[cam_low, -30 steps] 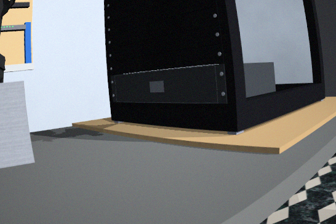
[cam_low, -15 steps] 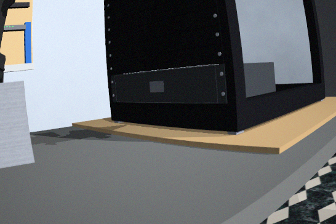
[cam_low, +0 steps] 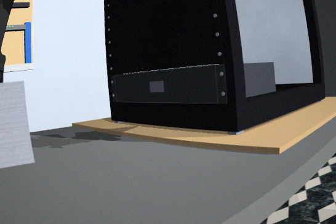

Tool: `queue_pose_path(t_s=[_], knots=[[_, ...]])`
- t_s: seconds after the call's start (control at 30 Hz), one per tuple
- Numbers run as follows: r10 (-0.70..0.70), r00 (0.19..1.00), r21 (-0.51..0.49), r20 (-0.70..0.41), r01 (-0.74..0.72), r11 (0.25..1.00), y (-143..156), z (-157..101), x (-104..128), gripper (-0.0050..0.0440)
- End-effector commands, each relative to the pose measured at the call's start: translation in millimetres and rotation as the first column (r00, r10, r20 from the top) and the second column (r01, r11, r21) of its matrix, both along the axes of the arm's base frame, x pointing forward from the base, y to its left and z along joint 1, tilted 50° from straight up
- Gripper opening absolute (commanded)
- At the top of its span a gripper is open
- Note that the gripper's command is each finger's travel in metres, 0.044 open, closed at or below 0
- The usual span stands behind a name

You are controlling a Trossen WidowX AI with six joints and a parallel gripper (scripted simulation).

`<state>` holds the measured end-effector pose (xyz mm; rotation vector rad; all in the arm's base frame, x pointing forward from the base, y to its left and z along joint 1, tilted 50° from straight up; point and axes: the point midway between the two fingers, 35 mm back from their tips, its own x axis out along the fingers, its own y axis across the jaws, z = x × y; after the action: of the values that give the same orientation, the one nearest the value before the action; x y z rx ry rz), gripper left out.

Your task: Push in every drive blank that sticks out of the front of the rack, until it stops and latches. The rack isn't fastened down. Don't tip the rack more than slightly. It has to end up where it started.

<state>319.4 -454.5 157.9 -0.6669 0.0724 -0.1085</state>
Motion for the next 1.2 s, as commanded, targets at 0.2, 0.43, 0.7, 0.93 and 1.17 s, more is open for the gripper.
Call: queue_pose_path(t_s=[0.2, 0.43, 0.7, 0.93, 1.17], knots=[[0.002, 1.0, -0.037, 0.011, -0.002, 0.999, -11, 11, 3, -0.005], [0.002, 1.0, -0.037, 0.011, -0.002, 0.999, -12, 11, 16, -0.005], [0.002, 1.0, -0.037, 0.011, -0.002, 0.999, -12, 11, 16, -0.005], [0.002, 1.0, -0.037, 0.011, -0.002, 0.999, -12, 11, 16, -0.005], [0.002, 1.0, -0.037, 0.011, -0.002, 0.999, -12, 11, 16, -0.005]])
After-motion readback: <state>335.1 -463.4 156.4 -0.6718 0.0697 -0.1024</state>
